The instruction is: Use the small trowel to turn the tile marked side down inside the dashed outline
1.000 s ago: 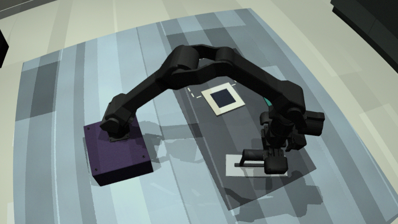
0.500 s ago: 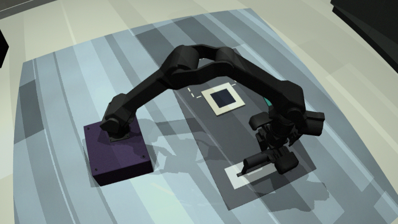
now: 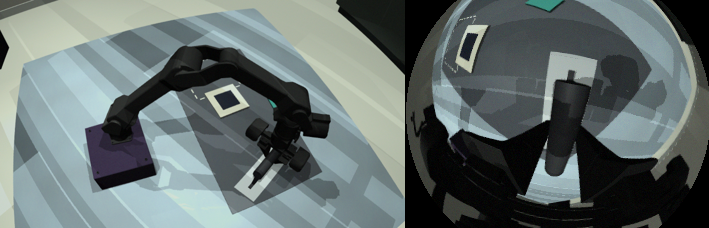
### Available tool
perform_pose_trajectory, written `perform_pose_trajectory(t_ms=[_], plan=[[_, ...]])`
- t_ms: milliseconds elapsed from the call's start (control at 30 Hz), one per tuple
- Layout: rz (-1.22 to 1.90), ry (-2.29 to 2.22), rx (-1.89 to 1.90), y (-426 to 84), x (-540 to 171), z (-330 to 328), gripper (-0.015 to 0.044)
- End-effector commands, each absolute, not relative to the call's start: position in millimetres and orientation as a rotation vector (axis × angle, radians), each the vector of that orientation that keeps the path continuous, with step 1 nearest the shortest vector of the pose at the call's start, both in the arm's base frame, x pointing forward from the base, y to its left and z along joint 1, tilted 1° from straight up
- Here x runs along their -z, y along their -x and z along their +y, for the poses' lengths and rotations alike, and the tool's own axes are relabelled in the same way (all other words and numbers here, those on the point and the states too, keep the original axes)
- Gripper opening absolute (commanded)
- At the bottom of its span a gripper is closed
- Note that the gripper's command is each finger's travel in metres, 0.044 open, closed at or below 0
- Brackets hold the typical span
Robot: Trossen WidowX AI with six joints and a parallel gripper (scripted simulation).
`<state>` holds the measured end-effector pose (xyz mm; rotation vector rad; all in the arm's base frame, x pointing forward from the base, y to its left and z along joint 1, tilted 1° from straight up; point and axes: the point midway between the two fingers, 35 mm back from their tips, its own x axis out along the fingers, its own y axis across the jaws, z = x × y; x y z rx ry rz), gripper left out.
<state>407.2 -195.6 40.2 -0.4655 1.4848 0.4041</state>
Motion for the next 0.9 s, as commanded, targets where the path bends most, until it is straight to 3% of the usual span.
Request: perform_pose_trajectory(t_ms=[0, 200, 400, 867], plan=[[1.465, 0.562, -0.499, -407.2, -39.9, -195.1, 0.0130], [1.462, 0.578, -0.514, -407.2, -39.9, -195.1, 0.0130], [1.462, 0.578, -0.514, -407.2, -39.9, -195.1, 0.0270], [1.462, 0.578, -0.514, -407.2, -39.9, -195.1, 0.0270]])
